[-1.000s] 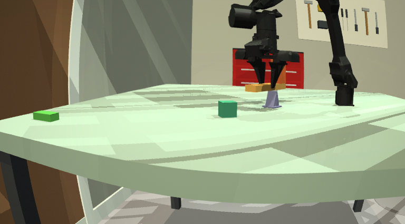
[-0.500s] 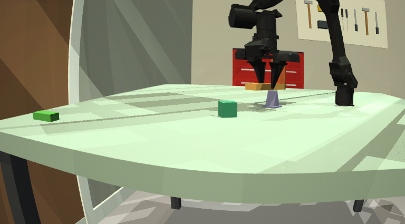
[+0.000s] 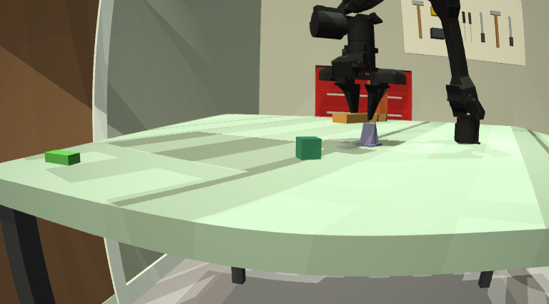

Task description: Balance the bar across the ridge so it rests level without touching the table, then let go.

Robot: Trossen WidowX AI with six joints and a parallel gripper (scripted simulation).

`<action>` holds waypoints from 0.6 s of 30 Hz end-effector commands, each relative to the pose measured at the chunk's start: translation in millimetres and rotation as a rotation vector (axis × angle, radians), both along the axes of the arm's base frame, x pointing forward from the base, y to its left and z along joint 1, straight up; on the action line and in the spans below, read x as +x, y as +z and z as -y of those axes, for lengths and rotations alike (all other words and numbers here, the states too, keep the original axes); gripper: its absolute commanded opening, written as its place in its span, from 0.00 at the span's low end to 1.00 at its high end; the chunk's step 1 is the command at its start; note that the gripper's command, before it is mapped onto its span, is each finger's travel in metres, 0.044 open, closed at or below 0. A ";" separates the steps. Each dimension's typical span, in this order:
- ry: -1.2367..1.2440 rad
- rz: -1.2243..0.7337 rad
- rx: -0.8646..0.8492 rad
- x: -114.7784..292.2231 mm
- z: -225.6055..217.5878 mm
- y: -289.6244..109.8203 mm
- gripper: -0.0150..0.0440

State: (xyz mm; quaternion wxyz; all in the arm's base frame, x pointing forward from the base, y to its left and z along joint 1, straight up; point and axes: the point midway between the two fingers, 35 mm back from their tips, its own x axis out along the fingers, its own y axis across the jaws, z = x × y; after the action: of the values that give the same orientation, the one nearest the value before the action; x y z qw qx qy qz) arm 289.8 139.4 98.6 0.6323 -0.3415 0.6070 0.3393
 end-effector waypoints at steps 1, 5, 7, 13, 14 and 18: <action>0.000 0.000 0.000 0.0 0.0 -0.1 0.55; 0.000 0.000 0.000 0.0 0.0 -0.1 0.55; 0.000 0.000 0.000 0.0 0.0 -0.1 0.57; 0.000 0.000 0.000 0.0 0.0 -0.1 0.57; 0.000 0.000 0.000 0.0 0.0 -0.1 0.57; 0.000 0.000 0.000 0.0 0.0 -0.1 0.57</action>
State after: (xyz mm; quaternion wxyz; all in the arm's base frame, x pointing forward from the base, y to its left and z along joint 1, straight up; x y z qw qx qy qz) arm 289.8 139.4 98.6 0.6323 -0.3415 0.6070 0.3393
